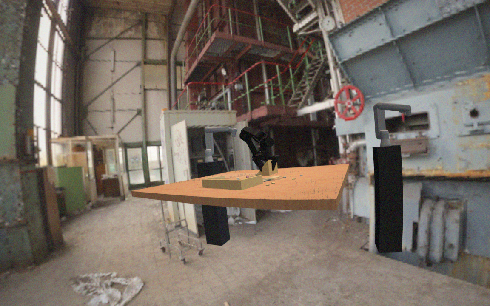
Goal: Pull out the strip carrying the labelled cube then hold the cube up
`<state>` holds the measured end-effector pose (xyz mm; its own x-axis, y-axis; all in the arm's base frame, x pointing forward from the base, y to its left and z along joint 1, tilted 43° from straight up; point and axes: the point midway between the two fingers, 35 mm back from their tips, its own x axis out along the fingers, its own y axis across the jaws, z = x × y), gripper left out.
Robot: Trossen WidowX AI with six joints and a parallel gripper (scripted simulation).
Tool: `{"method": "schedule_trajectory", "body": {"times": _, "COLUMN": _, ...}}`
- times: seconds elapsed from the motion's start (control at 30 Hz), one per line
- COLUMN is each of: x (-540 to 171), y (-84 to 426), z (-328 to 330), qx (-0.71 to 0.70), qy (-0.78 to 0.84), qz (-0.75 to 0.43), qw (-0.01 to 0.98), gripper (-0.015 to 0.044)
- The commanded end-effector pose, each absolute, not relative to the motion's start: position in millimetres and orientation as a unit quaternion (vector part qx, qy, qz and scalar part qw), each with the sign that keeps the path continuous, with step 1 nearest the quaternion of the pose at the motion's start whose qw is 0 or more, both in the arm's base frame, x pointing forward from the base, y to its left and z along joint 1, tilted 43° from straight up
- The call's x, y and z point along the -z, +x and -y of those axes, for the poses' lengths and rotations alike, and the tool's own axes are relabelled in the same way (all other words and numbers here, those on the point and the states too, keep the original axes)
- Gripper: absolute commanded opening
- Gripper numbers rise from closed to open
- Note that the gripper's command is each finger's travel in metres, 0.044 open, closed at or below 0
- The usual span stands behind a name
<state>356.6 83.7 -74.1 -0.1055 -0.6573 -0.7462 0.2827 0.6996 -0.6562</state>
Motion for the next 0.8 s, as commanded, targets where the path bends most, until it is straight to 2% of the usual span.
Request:
{"method": "schedule_trajectory", "body": {"times": 0.0, "x": 71, "y": 371, "z": -80, "qx": 0.36, "qy": -0.147, "qz": -0.65, "qw": 0.653, "gripper": 0.044}}
{"method": "schedule_trajectory", "body": {"times": 0.73, "x": 51, "y": 447, "z": -58, "qx": 0.361, "qy": -0.147, "qz": -0.648, "qw": 0.654, "gripper": 0.044}}
{"method": "schedule_trajectory", "body": {"times": 0.77, "x": 51, "y": 447, "z": -58, "qx": 0.361, "qy": -0.147, "qz": -0.648, "qw": 0.654, "gripper": 0.0414}}
